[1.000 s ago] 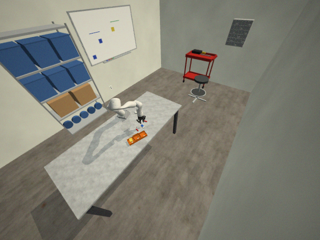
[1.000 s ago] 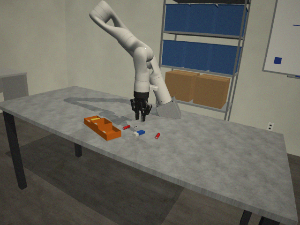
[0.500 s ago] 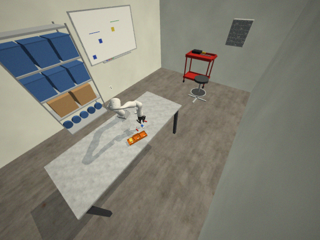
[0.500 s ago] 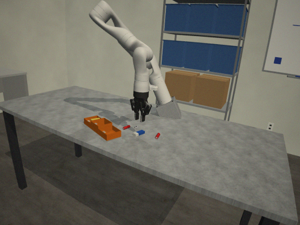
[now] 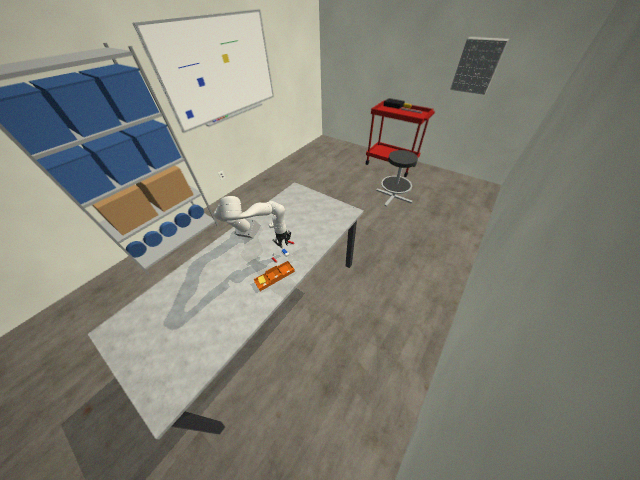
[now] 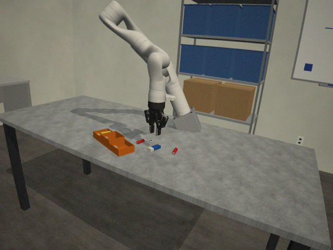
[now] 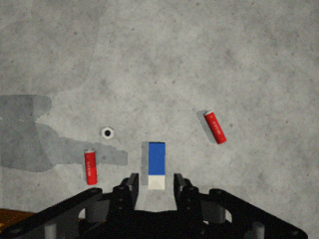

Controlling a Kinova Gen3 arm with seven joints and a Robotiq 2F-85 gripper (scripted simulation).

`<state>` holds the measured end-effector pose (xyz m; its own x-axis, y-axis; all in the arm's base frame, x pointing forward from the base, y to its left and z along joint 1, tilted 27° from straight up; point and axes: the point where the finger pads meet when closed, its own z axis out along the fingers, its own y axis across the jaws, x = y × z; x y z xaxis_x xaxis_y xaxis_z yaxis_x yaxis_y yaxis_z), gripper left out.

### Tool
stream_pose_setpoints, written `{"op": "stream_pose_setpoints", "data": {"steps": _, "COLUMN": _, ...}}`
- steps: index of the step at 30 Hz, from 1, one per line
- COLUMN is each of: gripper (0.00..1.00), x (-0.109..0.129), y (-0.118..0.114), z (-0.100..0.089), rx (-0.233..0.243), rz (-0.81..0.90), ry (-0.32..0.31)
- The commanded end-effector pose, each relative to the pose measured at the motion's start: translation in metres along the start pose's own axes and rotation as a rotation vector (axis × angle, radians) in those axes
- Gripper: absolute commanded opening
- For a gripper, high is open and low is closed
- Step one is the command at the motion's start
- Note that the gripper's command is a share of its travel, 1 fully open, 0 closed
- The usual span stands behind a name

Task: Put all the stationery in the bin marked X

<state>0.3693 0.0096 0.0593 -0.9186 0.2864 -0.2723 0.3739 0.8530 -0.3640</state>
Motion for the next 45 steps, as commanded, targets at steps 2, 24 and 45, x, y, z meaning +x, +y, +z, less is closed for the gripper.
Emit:
{"op": "stream_pose_setpoints", "data": {"steps": 2, "gripper": 0.38, "x": 0.000, "y": 0.000, "z": 0.003, "rx": -0.001, "rz": 0.000, "ry": -0.001}}
{"op": "stream_pose_setpoints", "data": {"steps": 24, "gripper": 0.38, "x": 0.004, "y": 0.000, "z": 0.060, "rx": -0.001, "rz": 0.000, "ry": -0.001}}
{"op": "stream_pose_setpoints", "data": {"steps": 45, "gripper": 0.38, "x": 0.000, "y": 0.000, "z": 0.068, "rx": -0.001, "rz": 0.000, "ry": -0.001}}
